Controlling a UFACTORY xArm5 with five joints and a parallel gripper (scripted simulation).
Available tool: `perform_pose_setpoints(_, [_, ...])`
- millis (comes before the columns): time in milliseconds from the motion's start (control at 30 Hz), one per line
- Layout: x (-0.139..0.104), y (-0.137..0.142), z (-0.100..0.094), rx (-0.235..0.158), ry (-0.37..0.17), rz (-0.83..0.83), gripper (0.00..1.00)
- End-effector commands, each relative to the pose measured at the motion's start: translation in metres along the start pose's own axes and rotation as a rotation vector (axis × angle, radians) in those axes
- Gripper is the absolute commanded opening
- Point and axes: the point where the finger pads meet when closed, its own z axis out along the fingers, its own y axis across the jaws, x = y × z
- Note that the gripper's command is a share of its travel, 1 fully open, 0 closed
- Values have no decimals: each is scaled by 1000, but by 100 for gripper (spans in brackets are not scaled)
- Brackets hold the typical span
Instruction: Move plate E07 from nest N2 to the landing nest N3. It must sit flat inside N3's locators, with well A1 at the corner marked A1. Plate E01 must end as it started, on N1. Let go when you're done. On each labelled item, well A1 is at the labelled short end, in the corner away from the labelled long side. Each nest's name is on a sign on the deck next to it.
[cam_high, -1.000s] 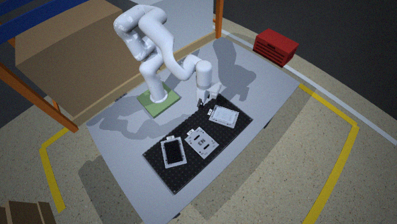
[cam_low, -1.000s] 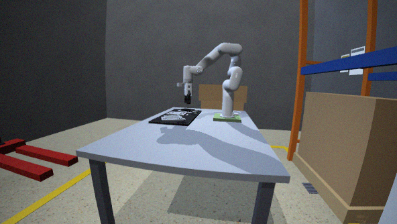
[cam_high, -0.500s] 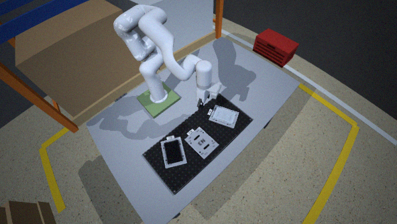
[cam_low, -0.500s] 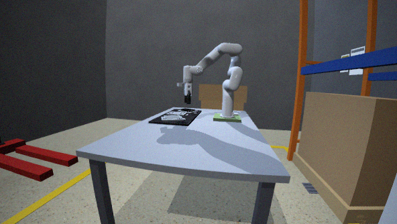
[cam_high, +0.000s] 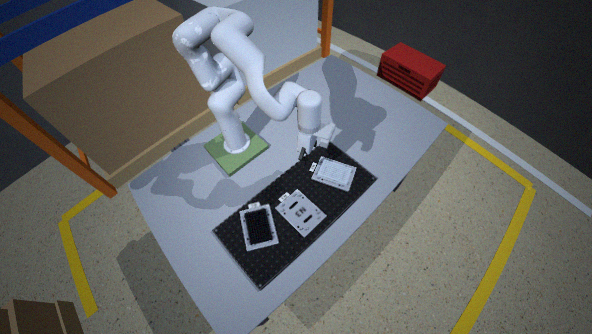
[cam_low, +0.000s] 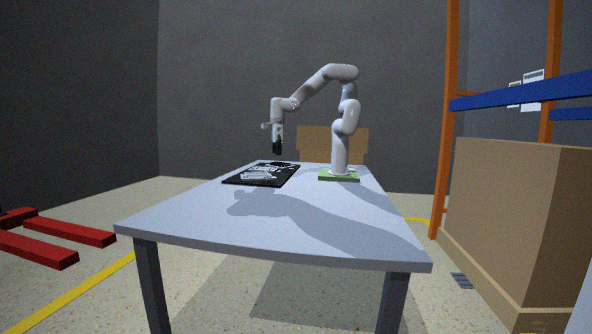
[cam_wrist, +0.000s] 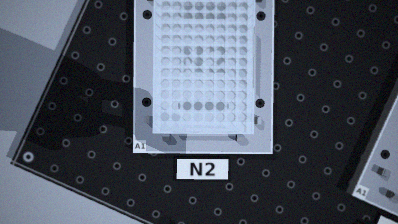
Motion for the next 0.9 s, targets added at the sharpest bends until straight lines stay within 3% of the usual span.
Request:
perform_pose_setpoints(0, [14,-3,-1,3,2,0,100])
perform_pose_setpoints(500, [87,-21,-1,4,2,0,100])
perform_pose_setpoints(733, [111,-26,-1,4,3,0,100])
perform_pose_setpoints(867, [111,-26,-1,4,3,0,100])
